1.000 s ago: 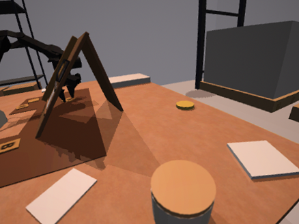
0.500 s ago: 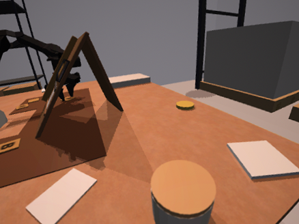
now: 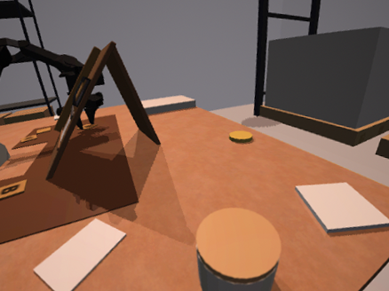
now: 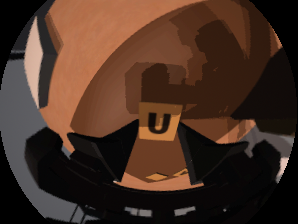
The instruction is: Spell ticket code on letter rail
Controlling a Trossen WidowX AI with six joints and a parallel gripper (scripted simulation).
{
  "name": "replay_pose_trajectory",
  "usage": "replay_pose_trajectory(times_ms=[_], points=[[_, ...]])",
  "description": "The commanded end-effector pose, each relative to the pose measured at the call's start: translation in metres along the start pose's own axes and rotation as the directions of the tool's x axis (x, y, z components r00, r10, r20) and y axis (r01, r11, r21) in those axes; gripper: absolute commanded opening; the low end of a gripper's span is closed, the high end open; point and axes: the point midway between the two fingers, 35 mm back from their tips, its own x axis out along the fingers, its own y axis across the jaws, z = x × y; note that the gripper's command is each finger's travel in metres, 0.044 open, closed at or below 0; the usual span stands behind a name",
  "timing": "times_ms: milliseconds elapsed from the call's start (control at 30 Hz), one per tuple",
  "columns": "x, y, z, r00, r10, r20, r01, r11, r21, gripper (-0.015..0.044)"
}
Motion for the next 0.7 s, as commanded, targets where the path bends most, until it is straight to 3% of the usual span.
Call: replay_pose_trajectory(times_ms=[0,667], points=[[-0.0033,0.0003,0.0003,1.000,0.004,0.003,-0.004,1.000,-0.004,0.0000],[-0.0129,-0.0025,-0.0004,1.000,0.003,0.003,-0.003,1.000,-0.004,0.0000]])
